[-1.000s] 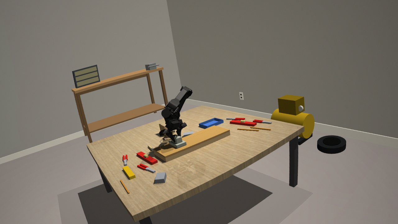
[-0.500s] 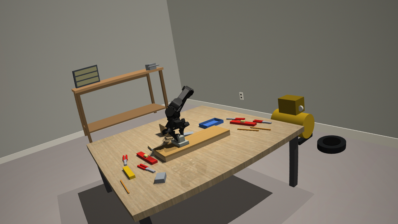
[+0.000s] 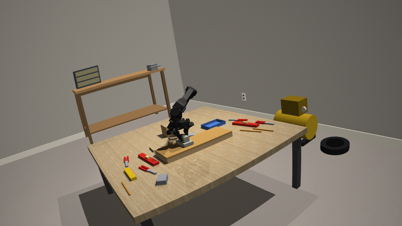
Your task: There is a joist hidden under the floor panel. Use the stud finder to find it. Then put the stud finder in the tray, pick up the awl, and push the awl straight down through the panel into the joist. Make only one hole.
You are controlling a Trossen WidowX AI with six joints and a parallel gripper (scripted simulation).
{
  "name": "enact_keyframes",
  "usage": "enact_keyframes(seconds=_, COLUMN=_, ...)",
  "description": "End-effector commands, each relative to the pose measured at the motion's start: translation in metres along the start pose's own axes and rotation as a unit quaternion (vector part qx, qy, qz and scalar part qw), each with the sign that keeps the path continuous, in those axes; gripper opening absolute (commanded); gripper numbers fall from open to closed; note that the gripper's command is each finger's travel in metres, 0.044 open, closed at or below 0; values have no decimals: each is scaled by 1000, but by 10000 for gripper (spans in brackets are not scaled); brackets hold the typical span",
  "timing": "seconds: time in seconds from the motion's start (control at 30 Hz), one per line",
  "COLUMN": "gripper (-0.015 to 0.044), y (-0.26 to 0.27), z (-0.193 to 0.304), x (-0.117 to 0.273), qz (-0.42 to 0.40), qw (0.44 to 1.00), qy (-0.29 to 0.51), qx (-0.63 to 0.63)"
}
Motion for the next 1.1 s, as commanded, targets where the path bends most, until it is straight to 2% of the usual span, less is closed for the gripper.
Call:
enact_keyframes(seconds=0.0, gripper=0, y=11, z=0, x=-1, qz=-6, qw=1000, qy=0, qx=1)
enact_keyframes(seconds=1.07, gripper=0, y=55, z=-1, x=-1, qz=-7, qw=1000, qy=0, qx=0)
Point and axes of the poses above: the point midway between the two fingers, 35 mm back from their tips, its own x axis back along the fingers, its own y axis across the jaws, z = x × y, the point moved 8 cm from there along x, back along the fingers, and after that the axes turned 1 degree about x, right-handed, at the moved point
